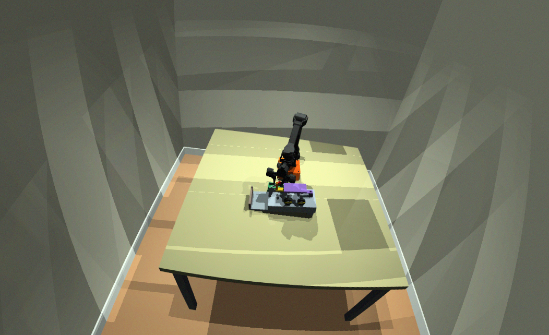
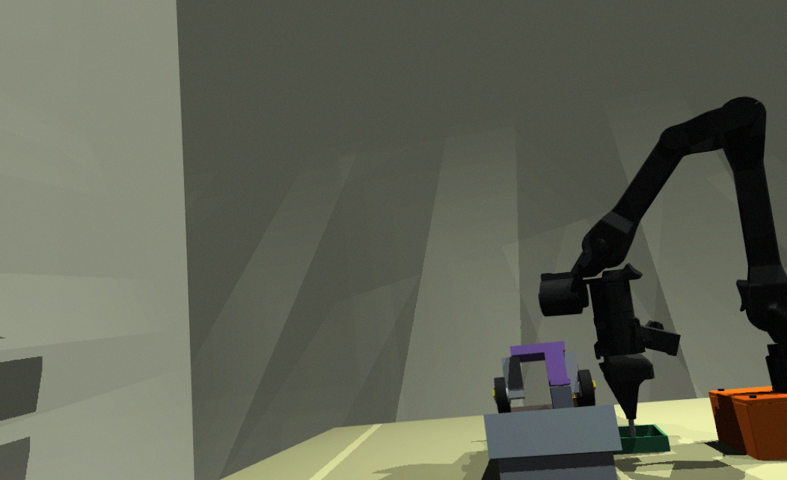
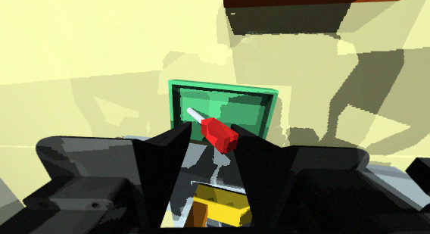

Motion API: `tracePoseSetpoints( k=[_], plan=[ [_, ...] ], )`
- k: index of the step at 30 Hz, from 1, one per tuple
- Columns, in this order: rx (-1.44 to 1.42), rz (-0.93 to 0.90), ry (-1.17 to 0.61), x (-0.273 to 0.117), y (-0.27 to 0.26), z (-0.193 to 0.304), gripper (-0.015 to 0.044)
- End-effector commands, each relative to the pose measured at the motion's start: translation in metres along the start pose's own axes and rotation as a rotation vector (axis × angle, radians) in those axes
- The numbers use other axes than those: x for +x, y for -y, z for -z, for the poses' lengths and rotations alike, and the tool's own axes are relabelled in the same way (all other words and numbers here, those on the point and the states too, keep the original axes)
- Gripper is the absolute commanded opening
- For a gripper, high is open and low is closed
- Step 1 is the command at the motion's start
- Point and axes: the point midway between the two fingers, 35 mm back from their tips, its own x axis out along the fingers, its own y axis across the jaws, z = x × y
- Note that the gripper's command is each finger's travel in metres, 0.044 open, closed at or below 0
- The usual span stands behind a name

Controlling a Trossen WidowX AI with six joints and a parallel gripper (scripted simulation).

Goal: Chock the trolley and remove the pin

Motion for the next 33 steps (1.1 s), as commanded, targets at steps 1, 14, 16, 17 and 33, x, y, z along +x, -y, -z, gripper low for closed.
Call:
tracePoseSetpoints(
  k=[1,14,16,17,33],
  plan=[
    [0.004,-0.004,0.004,0.002,0.002,0.000,0.0190],
    [0.004,-0.003,0.004,0.006,0.010,0.000,0.0190],
    [0.004,-0.003,0.004,0.006,0.011,0.000,0.0190],
    [0.004,-0.003,0.004,0.006,0.011,0.000,0.0190],
    [0.004,-0.002,0.004,0.012,0.018,-0.001,0.0190]
  ],
)
